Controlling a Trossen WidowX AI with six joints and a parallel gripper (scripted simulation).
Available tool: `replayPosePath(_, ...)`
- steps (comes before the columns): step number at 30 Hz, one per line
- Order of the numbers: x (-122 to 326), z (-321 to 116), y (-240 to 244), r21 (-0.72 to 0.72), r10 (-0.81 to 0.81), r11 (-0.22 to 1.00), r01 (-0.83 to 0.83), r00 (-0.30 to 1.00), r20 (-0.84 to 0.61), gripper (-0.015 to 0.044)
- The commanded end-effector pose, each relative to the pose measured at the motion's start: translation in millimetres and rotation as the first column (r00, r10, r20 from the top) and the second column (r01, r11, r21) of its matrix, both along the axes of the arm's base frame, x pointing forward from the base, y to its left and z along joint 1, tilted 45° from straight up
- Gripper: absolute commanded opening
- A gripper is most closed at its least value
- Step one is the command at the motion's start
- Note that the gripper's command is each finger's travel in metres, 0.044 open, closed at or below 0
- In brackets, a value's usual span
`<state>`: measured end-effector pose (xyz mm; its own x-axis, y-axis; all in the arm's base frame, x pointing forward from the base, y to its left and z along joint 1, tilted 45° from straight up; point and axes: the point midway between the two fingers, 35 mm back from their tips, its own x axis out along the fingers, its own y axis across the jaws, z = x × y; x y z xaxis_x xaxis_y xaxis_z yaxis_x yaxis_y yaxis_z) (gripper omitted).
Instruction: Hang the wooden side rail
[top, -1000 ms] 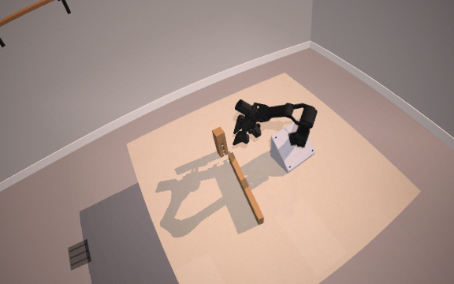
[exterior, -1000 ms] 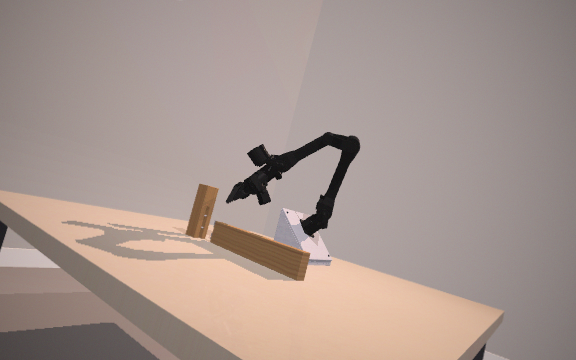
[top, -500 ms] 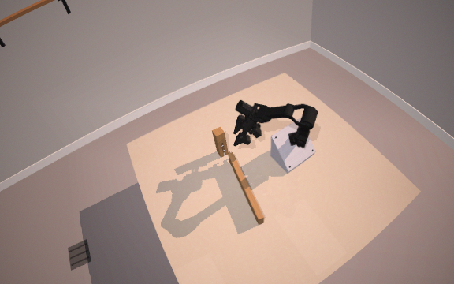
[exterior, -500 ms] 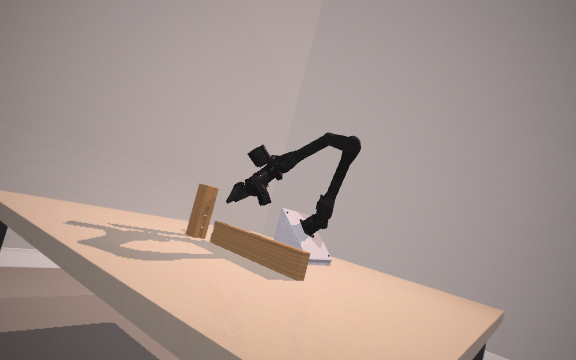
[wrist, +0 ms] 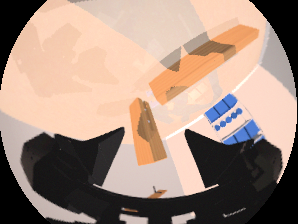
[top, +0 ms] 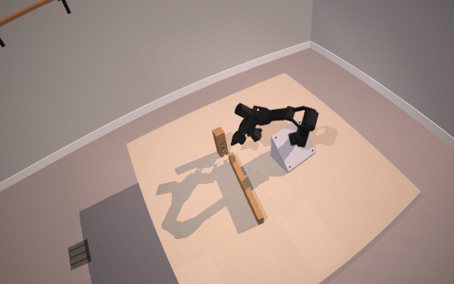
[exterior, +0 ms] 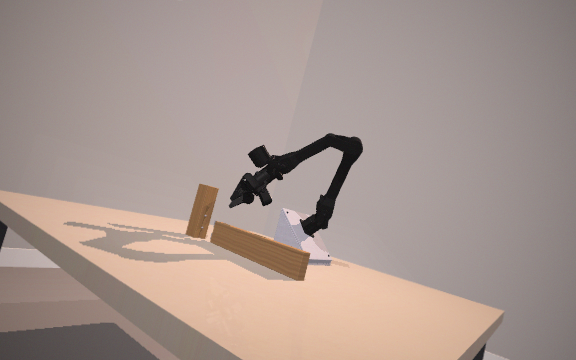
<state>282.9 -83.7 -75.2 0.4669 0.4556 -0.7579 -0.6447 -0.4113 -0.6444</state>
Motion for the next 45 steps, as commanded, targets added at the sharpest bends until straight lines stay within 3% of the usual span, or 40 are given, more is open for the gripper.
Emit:
replayPosePath(1, -0.6, 0.3, 4.7, 0.068, -0.208, 0.973, 0.222, 0.964, -0.167, 0.044)
replayPosePath(5, -0.3, 0.1, 9.1, 0.097, -0.405, 0.883, 0.459, 0.851, -0.334, 0.044)
replayPosePath(10, 0.1, 0.5, 14.2, 0.071, -0.597, 0.688, 0.722, 0.618, -0.511, 0.044)
replayPosePath(16, 0.4, 1.8, 19.8, -0.025, -0.711, 0.353, 0.935, 0.251, -0.656, 0.044)
replayPosePath(21, 0.6, 3.6, 24.0, -0.128, -0.691, 0.026, 0.991, -0.075, -0.719, 0.044)
replayPosePath(26, 0.9, 6.0, 28.0, -0.225, -0.573, -0.29, 0.93, -0.357, -0.738, 0.044)
replayPosePath(33, 1.2, 9.4, 32.0, -0.311, -0.352, -0.587, 0.747, -0.582, -0.733, 0.044)
replayPosePath(39, 1.5, 12.6, 35.1, -0.371, -0.107, -0.774, 0.513, -0.683, -0.723, 0.044)
replayPosePath(45, 1.8, 16.2, 38.0, -0.422, 0.156, -0.874, 0.239, -0.686, -0.711, 0.044)
